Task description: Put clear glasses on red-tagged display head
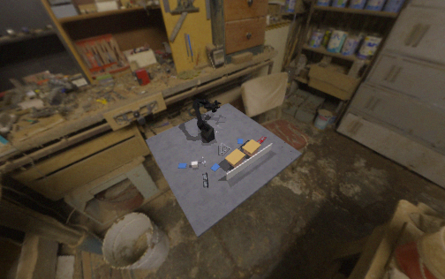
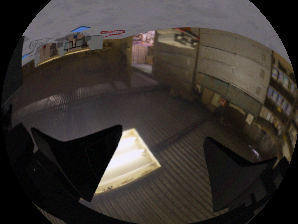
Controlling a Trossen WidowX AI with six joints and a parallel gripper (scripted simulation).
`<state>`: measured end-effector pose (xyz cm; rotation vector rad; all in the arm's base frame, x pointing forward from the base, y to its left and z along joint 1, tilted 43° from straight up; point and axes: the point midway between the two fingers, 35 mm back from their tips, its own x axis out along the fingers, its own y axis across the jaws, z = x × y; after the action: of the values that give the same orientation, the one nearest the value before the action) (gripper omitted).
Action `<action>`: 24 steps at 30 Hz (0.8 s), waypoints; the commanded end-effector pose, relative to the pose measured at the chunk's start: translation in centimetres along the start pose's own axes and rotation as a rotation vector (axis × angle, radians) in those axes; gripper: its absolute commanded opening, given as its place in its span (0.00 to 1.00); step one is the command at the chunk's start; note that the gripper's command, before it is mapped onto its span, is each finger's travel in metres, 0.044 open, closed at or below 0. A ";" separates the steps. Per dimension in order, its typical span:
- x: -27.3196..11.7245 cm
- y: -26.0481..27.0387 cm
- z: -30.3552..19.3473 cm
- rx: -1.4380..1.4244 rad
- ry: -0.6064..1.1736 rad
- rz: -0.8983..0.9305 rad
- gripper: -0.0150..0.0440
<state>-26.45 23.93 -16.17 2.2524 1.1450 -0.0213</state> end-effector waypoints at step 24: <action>18.4 14.4 -5.1 1.018 -0.279 0.687 0.59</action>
<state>-10.38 33.11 -10.97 3.0517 0.3940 -0.6502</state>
